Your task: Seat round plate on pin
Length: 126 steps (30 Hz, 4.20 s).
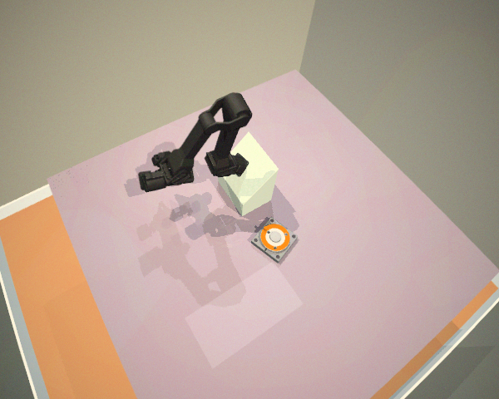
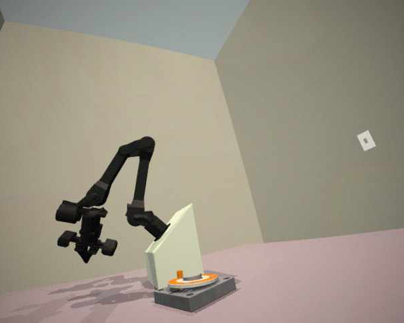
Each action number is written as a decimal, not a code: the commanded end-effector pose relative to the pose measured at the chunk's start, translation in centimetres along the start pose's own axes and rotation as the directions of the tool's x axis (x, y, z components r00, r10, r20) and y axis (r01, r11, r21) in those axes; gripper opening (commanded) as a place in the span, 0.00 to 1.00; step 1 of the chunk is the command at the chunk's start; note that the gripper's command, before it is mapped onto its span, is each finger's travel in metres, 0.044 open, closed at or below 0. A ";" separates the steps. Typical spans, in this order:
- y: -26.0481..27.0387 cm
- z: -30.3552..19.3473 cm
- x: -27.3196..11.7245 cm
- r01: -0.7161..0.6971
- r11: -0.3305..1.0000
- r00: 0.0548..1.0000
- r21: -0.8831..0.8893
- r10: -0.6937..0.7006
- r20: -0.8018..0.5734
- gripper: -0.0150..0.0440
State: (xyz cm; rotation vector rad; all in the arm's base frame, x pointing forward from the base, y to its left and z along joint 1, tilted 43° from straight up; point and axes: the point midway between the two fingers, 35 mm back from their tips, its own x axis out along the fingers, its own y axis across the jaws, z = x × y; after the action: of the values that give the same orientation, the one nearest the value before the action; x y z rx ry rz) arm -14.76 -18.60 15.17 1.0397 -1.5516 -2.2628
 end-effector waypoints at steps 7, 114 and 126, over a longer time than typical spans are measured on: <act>0.8 -8.9 -3.4 -0.102 0.911 0.947 -0.400 -0.034 -0.319 0.25; -25.5 -22.6 -22.5 -0.180 -0.932 0.751 0.315 -0.337 -0.568 0.25; -24.6 -23.6 -23.3 -0.180 -0.932 0.751 0.315 -0.337 -0.568 0.25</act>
State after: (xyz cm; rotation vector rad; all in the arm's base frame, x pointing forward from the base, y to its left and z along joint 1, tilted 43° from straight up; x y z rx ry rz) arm 22.30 -12.85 -1.49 -0.4595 1.5470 -0.7111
